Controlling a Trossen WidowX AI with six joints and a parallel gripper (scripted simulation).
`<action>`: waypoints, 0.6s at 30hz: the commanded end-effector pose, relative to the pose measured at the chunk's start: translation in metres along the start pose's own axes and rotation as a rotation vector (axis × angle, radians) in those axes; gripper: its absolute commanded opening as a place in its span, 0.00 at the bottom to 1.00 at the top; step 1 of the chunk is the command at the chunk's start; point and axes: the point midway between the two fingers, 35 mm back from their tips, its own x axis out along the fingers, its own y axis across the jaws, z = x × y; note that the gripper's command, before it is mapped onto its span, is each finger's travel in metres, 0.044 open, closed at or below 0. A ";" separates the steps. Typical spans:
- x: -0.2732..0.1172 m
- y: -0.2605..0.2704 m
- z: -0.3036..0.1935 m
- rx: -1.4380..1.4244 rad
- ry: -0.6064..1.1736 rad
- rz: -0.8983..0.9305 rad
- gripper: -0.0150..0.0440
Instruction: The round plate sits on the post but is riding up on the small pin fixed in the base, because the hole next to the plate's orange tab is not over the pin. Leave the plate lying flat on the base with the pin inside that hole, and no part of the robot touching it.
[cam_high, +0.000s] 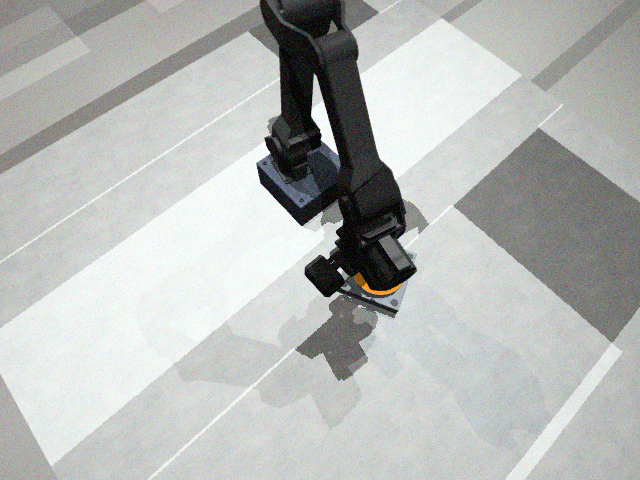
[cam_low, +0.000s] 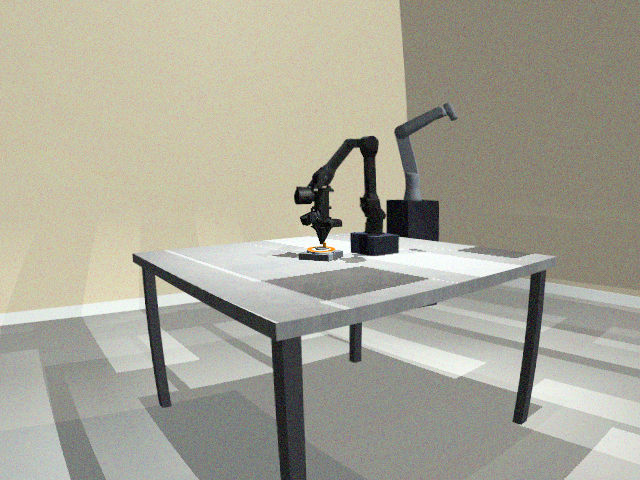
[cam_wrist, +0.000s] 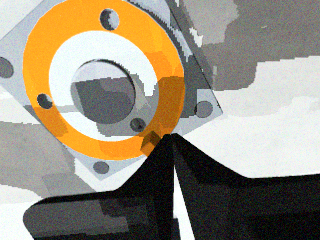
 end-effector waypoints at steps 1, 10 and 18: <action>0.000 0.004 -0.005 0.000 0.005 0.005 0.25; 0.001 0.008 -0.008 0.000 0.005 0.006 0.25; -0.036 0.006 -0.008 0.000 0.005 0.005 0.25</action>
